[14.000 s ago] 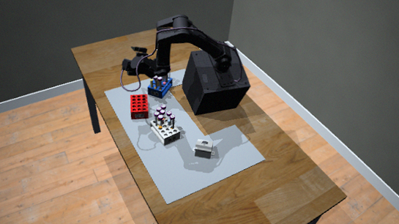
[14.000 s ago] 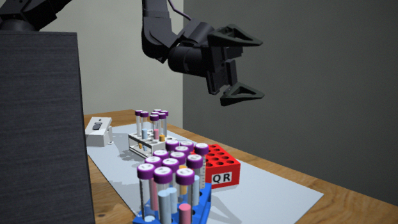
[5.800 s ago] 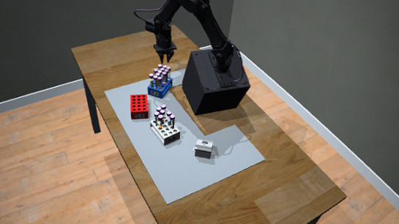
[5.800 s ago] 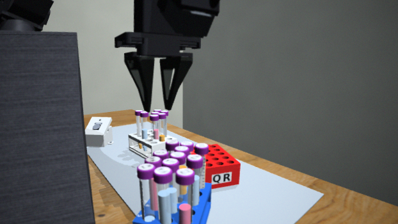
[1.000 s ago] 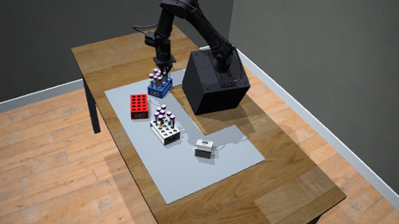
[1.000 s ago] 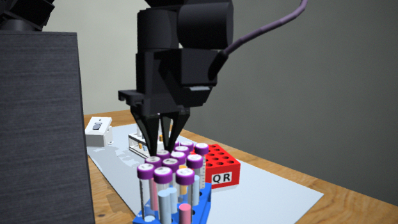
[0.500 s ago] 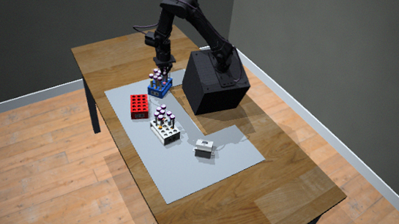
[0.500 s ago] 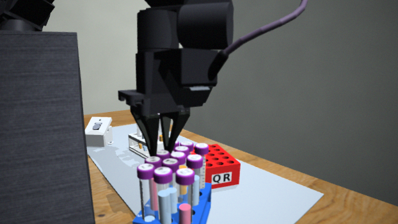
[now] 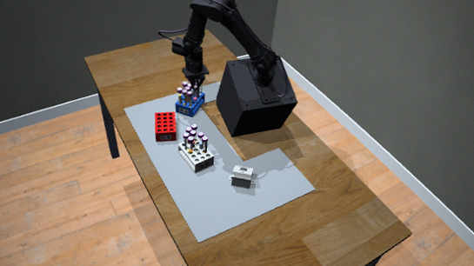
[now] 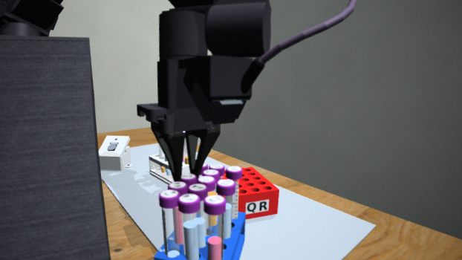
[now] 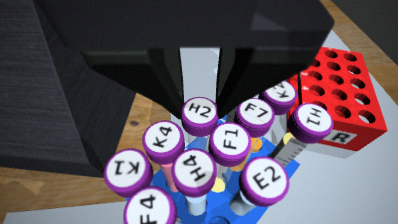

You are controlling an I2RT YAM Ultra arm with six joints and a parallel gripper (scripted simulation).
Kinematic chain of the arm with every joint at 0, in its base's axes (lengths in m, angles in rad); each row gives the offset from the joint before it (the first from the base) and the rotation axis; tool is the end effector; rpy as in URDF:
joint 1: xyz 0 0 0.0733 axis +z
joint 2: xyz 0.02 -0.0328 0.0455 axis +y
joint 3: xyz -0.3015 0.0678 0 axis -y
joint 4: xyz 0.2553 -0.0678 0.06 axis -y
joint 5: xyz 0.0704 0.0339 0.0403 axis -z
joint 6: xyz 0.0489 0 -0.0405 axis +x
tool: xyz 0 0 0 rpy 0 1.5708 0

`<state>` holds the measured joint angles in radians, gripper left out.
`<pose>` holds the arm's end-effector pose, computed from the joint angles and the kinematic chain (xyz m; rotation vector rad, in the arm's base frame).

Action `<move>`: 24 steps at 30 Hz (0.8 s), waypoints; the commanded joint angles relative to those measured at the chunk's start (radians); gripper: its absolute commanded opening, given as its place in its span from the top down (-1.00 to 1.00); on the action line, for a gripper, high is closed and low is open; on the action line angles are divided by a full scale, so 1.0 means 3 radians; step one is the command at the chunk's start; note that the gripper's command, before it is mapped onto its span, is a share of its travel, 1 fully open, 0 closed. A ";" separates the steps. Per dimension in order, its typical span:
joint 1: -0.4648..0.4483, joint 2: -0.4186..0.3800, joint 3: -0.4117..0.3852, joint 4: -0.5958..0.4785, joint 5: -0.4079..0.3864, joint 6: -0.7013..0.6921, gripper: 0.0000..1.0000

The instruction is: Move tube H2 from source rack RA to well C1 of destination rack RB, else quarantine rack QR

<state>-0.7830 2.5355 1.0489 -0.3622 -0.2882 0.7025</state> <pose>0.2350 -0.2128 -0.0715 -1.9671 -2.0570 -0.4286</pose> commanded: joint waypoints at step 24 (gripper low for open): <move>-0.0128 -0.0317 0.0105 -0.0318 0.0052 -0.0100 1.00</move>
<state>-0.8062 2.4722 1.0489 -0.4309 -0.2874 0.6827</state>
